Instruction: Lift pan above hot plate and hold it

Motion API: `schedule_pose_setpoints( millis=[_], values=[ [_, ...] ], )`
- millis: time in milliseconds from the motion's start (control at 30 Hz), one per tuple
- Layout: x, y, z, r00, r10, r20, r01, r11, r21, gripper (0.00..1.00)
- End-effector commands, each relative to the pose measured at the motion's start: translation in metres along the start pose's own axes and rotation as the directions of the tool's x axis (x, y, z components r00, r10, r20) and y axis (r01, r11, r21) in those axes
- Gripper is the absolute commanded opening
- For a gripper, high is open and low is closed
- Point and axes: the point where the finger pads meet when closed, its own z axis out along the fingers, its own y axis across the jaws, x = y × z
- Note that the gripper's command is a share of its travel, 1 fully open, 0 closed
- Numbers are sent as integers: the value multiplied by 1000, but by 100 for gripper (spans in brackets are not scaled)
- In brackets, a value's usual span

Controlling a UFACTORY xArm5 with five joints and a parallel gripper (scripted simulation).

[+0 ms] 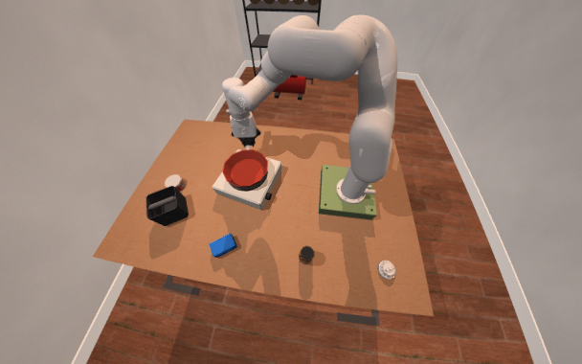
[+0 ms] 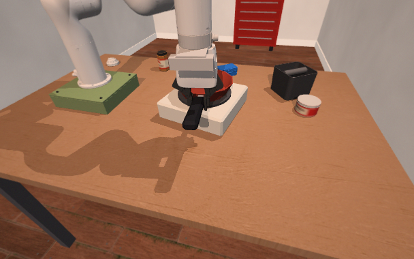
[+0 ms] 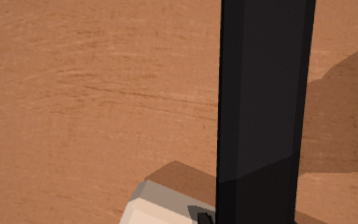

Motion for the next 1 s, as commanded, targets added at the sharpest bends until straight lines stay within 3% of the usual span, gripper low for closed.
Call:
schedule_pose_setpoints(
  millis=[0,967],
  values=[
    [1,-2,-4,1000,0,-3,0,1000,6,0],
    [1,-1,-25,1000,0,-3,0,1000,6,0]
  ],
)
